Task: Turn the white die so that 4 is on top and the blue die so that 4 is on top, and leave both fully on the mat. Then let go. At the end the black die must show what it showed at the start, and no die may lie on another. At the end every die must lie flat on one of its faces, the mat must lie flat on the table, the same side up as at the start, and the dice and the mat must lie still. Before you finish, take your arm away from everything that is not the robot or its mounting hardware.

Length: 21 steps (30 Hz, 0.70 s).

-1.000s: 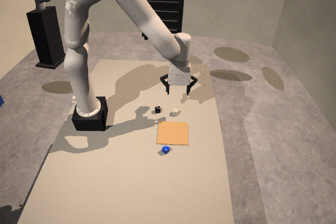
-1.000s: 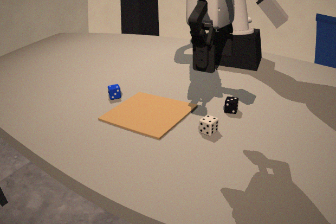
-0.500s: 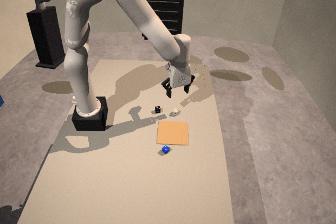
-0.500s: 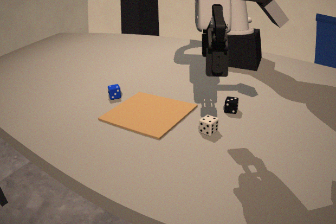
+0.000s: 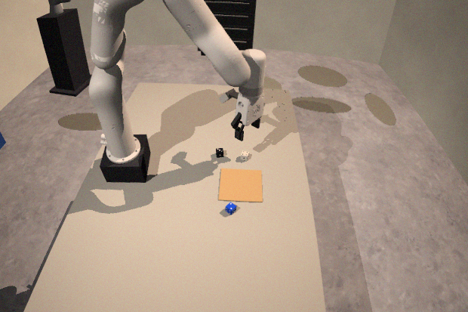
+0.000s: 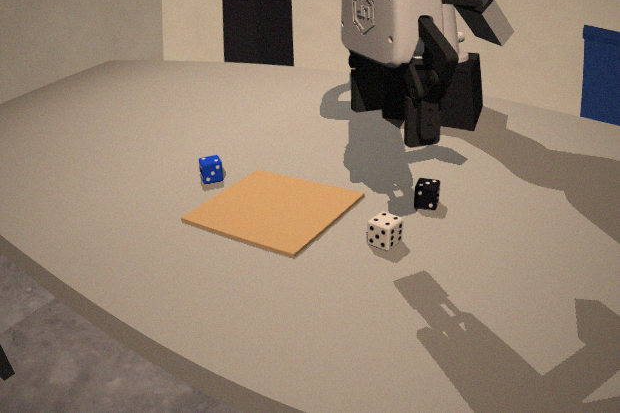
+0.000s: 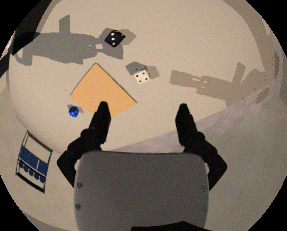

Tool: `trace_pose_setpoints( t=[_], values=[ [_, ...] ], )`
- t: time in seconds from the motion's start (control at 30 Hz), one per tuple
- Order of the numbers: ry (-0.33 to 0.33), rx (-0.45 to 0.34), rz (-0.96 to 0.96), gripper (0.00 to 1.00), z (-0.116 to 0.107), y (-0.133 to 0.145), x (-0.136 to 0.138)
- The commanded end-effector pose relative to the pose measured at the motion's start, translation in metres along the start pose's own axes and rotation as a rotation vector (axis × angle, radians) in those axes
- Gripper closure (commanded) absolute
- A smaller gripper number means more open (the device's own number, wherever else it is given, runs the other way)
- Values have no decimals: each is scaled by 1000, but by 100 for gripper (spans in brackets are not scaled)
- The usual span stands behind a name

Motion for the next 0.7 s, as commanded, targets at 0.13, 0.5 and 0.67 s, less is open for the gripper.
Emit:
trace_pose_setpoints(
  t=[0.13,0.5,0.67],
  values=[
    [15,9,-257,0,2,2,-1],
    [17,7,-620,0,6,2,-2],
    [18,6,-752,0,8,2,-2]
  ],
)
Point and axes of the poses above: the point where the finger pads meet when closed, its own z axis out along the fingers, its own x axis across the jaws, y = z × x, the point moved 4 cm from there along -z, back along the fingers, and after that the axes turned 15 degrees about -z, right-handed, at the moved point
